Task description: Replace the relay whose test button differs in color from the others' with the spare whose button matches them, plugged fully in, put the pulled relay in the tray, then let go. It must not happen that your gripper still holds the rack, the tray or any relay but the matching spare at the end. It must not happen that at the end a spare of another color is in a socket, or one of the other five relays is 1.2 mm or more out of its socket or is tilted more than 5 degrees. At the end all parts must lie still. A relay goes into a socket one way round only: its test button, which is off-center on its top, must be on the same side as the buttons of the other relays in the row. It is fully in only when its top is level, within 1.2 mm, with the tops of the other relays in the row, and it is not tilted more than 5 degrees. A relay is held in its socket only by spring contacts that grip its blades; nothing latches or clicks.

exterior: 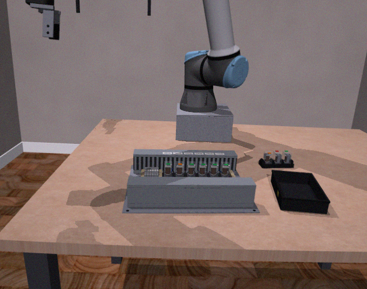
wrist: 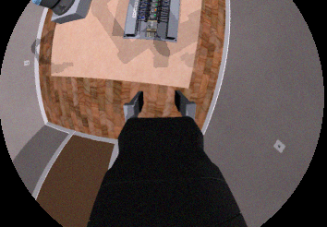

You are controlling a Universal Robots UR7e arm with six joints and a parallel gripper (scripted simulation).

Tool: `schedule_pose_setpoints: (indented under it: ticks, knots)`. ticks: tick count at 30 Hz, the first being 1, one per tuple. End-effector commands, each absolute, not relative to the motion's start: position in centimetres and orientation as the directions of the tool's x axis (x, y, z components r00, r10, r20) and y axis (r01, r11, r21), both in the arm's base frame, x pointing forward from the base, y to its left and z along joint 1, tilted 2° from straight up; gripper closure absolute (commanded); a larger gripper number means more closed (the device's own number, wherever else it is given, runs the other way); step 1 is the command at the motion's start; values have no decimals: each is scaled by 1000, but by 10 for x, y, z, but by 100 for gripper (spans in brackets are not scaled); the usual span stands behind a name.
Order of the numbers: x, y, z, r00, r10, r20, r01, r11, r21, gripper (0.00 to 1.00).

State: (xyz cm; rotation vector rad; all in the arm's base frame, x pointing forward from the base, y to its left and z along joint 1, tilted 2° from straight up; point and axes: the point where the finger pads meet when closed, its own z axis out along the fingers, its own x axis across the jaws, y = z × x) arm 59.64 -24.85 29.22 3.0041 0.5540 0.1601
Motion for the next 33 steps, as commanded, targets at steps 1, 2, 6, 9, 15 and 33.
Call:
schedule_pose_setpoints:
  ticks: [1,2,6,9,15,33]
  knots:
    - [597,-249,293,929,360,89,351,-931,102,0]
    - [597,-249,293,929,360,89,351,-931,102,0]
    - [597,-249,293,929,360,89,351,-931,102,0]
    - [591,-229,306,929,360,89,351,-931,102,0]
    - [582,-200,325,929,360,89,351,-931,102,0]
    - [567,-153,357,929,360,89,351,-931,101,0]
